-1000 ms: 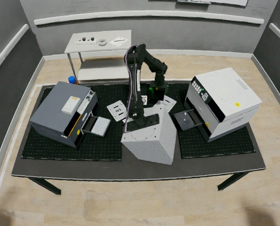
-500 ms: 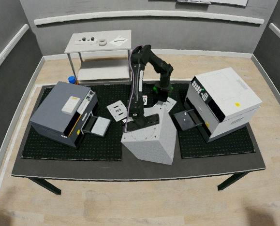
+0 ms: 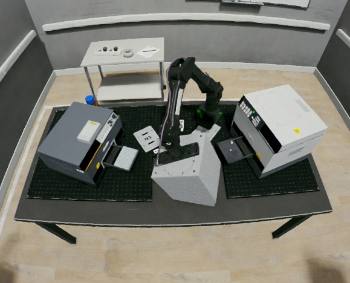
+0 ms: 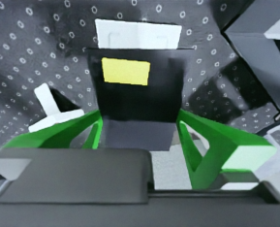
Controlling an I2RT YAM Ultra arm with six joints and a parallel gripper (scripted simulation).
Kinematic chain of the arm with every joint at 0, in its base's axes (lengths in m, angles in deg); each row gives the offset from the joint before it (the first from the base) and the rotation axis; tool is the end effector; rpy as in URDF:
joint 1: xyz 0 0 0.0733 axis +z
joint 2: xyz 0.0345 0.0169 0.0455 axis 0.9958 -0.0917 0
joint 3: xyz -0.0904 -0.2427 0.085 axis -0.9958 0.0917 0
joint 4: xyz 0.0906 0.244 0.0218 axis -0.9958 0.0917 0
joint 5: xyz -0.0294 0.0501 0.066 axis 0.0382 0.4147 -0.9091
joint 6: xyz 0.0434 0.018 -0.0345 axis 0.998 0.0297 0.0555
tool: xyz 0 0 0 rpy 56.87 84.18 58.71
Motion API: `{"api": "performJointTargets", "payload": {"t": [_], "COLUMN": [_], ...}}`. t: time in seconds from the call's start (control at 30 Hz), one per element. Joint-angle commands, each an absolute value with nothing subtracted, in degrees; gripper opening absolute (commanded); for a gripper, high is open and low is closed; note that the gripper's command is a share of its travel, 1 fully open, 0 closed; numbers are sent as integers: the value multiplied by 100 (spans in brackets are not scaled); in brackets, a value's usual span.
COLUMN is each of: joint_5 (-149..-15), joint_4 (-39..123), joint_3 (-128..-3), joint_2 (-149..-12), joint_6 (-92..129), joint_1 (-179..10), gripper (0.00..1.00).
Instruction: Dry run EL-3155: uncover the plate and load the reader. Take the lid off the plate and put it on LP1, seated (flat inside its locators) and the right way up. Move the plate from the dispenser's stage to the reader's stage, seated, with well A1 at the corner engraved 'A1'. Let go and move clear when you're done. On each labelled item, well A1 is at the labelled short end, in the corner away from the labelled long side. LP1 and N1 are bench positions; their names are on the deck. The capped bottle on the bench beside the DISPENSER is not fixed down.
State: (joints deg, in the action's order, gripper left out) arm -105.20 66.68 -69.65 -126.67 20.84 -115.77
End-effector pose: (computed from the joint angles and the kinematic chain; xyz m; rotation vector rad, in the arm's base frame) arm 0.3304 -0.1786 -0.0380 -0.8882 -2.8898 -0.6522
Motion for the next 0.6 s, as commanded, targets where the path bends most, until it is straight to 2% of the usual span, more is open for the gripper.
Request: {"api": "performJointTargets", "payload": {"t": [0.0, 0.57], "joint_5": [-10625, -10635], "joint_4": [6639, 6607], "joint_3": [-7145, -7135], "joint_2": [-12561, -12579], "joint_6": [2414, 2689], "joint_1": [-11617, -11667], "gripper": [85, 85]}}
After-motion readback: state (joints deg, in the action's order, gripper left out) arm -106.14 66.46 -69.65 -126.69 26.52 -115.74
